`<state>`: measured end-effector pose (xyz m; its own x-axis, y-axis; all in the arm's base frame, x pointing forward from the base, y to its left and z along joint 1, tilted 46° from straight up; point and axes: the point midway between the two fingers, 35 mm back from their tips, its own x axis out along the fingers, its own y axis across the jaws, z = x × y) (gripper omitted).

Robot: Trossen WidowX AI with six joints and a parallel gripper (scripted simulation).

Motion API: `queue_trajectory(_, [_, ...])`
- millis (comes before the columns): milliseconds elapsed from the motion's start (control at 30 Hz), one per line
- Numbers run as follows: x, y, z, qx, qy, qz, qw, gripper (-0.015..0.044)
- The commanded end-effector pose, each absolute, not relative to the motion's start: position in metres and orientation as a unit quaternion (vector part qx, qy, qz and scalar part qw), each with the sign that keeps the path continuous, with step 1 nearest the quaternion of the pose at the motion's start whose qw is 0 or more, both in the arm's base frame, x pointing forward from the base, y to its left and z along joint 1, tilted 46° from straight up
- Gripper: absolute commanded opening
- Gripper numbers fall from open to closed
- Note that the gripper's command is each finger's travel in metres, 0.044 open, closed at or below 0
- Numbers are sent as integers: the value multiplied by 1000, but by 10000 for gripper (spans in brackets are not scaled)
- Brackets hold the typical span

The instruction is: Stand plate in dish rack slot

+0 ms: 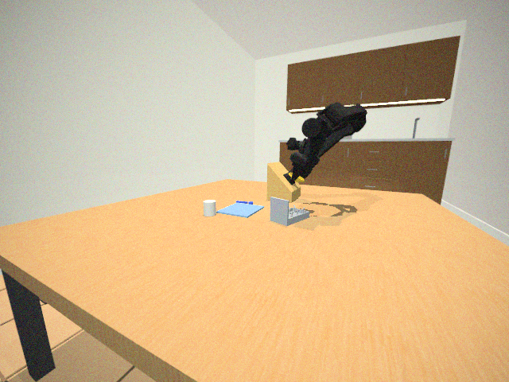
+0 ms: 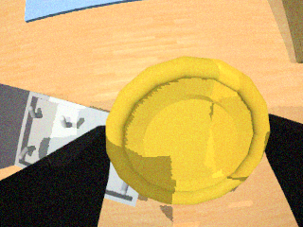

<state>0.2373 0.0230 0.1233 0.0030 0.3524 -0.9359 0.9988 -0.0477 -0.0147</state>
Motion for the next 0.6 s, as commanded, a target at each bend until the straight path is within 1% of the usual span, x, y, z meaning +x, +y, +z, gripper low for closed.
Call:
queue_trajectory(0, [238, 24, 111, 565, 561, -418, 437, 0])
queue_trajectory(567, [250, 35, 78, 463, 491, -392, 625, 0])
